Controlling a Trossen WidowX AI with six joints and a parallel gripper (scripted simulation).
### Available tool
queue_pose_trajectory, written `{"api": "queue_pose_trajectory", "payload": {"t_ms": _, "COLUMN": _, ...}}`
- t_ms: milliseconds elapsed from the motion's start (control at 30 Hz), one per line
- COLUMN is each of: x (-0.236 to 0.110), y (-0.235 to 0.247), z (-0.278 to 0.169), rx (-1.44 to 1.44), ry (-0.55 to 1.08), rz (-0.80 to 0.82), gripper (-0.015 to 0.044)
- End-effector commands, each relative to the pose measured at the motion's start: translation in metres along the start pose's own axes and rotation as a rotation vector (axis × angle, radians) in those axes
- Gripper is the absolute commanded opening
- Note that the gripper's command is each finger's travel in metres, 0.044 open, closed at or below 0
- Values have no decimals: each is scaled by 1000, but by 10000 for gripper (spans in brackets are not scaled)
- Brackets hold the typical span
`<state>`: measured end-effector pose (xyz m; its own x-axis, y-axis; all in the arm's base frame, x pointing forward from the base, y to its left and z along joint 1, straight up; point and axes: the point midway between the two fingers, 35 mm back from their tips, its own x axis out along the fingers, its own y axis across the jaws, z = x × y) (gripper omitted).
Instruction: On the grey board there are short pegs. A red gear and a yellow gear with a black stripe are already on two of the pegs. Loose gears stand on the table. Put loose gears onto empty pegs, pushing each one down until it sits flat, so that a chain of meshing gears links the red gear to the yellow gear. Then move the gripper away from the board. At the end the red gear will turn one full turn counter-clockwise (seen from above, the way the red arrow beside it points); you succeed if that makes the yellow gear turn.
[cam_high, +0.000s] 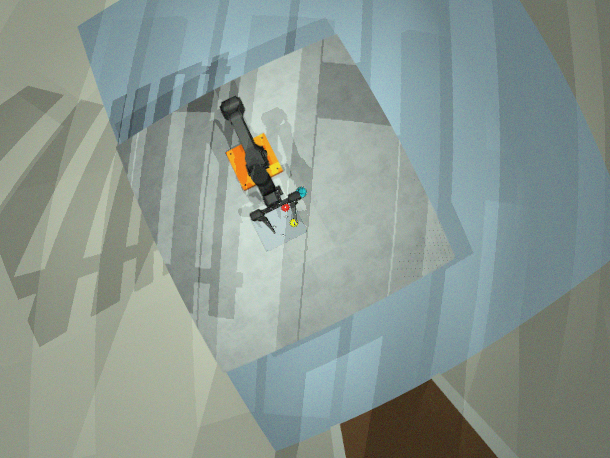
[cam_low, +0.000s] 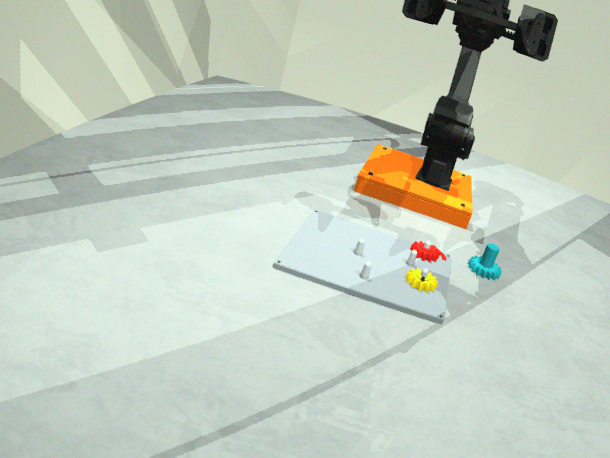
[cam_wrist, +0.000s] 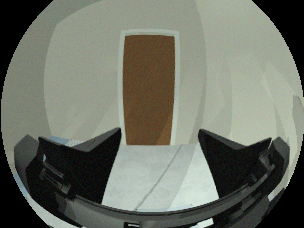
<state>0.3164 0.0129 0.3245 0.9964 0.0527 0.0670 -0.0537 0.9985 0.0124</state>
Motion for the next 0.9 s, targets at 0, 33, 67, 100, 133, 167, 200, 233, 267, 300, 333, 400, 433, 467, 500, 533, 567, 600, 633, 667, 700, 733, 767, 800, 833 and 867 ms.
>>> {"api": "queue_pose_trajectory", "payload": {"t_ms": 0, "x": 1, "y": 1, "z": -2, "rx": 10, "ry": 12, "rz": 3, "gripper": 426}}
{"api": "queue_pose_trajectory", "payload": {"t_ms": 33, "x": 4, "y": 5, "z": -10, "rx": 41, "ry": 49, "rz": 13, "gripper": 440}}
{"api": "queue_pose_trajectory", "payload": {"t_ms": 67, "x": 8, "y": 11, "z": -22, "rx": 92, "ry": 111, "rz": 26, "gripper": 440}}
{"api": "queue_pose_trajectory", "payload": {"t_ms": 100, "x": 12, "y": 18, "z": -37, "rx": 151, "ry": 186, "rz": 39, "gripper": 440}}
{"api": "queue_pose_trajectory", "payload": {"t_ms": 133, "x": 14, "y": 25, "z": -52, "rx": 208, "ry": 262, "rz": 46, "gripper": 440}}
{"api": "queue_pose_trajectory", "payload": {"t_ms": 167, "x": 15, "y": 33, "z": -67, "rx": 262, "ry": 340, "rz": 50, "gripper": 440}}
{"api": "queue_pose_trajectory", "payload": {"t_ms": 200, "x": 15, "y": 41, "z": -81, "rx": 314, "ry": 417, "rz": 48, "gripper": 440}}
{"api": "queue_pose_trajectory", "payload": {"t_ms": 233, "x": 14, "y": 48, "z": -96, "rx": 363, "ry": 495, "rz": 42, "gripper": 440}}
{"api": "queue_pose_trajectory", "payload": {"t_ms": 267, "x": 12, "y": 56, "z": -111, "rx": 412, "ry": 578, "rz": 30, "gripper": 440}}
{"api": "queue_pose_trajectory", "payload": {"t_ms": 300, "x": 8, "y": 64, "z": -125, "rx": 458, "ry": 662, "rz": 12, "gripper": 440}}
{"api": "queue_pose_trajectory", "payload": {"t_ms": 333, "x": 3, "y": 71, "z": -139, "rx": 500, "ry": 745, "rz": -12, "gripper": 440}}
{"api": "queue_pose_trajectory", "payload": {"t_ms": 400, "x": -10, "y": 85, "z": -166, "rx": 571, "ry": 907, "rz": -76, "gripper": 440}}
{"api": "queue_pose_trajectory", "payload": {"t_ms": 433, "x": -18, "y": 91, "z": -177, "rx": 600, "ry": 985, "rz": -117, "gripper": 440}}
{"api": "queue_pose_trajectory", "payload": {"t_ms": 467, "x": -27, "y": 96, "z": -188, "rx": 624, "ry": 1059, "rz": -162, "gripper": 440}}
{"api": "queue_pose_trajectory", "payload": {"t_ms": 500, "x": -34, "y": 100, "z": -197, "rx": 641, "ry": 1119, "rz": -204, "gripper": 440}}
{"api": "queue_pose_trajectory", "payload": {"t_ms": 533, "x": -43, "y": 104, "z": -204, "rx": 654, "ry": 1177, "rz": -249, "gripper": 440}}
{"api": "queue_pose_trajectory", "payload": {"t_ms": 567, "x": -51, "y": 107, "z": -212, "rx": 664, "ry": 1233, "rz": -299, "gripper": 440}}
{"api": "queue_pose_trajectory", "payload": {"t_ms": 600, "x": -60, "y": 110, "z": -218, "rx": 670, "ry": 1288, "rz": -353, "gripper": 440}}
{"api": "queue_pose_trajectory", "payload": {"t_ms": 633, "x": -70, "y": 113, "z": -224, "rx": 673, "ry": 1340, "rz": -411, "gripper": 440}}
{"api": "queue_pose_trajectory", "payload": {"t_ms": 667, "x": -80, "y": 115, "z": -229, "rx": 672, "ry": 1389, "rz": -475, "gripper": 440}}
{"api": "queue_pose_trajectory", "payload": {"t_ms": 700, "x": -90, "y": 117, "z": -234, "rx": 666, "ry": 1434, "rz": -542, "gripper": 440}}
{"api": "queue_pose_trajectory", "payload": {"t_ms": 733, "x": -100, "y": 118, "z": -238, "rx": 657, "ry": 1474, "rz": -611, "gripper": 440}}
{"api": "queue_pose_trajectory", "payload": {"t_ms": 767, "x": -107, "y": 118, "z": -240, "rx": 649, "ry": 1497, "rz": -656, "gripper": 440}}
{"api": "queue_pose_trajectory", "payload": {"t_ms": 800, "x": -108, "y": 117, "z": -240, "rx": 646, "ry": 1504, "rz": -671, "gripper": 440}}
{"api": "queue_pose_trajectory", "payload": {"t_ms": 833, "x": -109, "y": 116, "z": -240, "rx": 645, "ry": 1506, "rz": -677, "gripper": 440}}
{"api": "queue_pose_trajectory", "payload": {"t_ms": 867, "x": -109, "y": 116, "z": -240, "rx": 645, "ry": 1506, "rz": -677, "gripper": 440}}
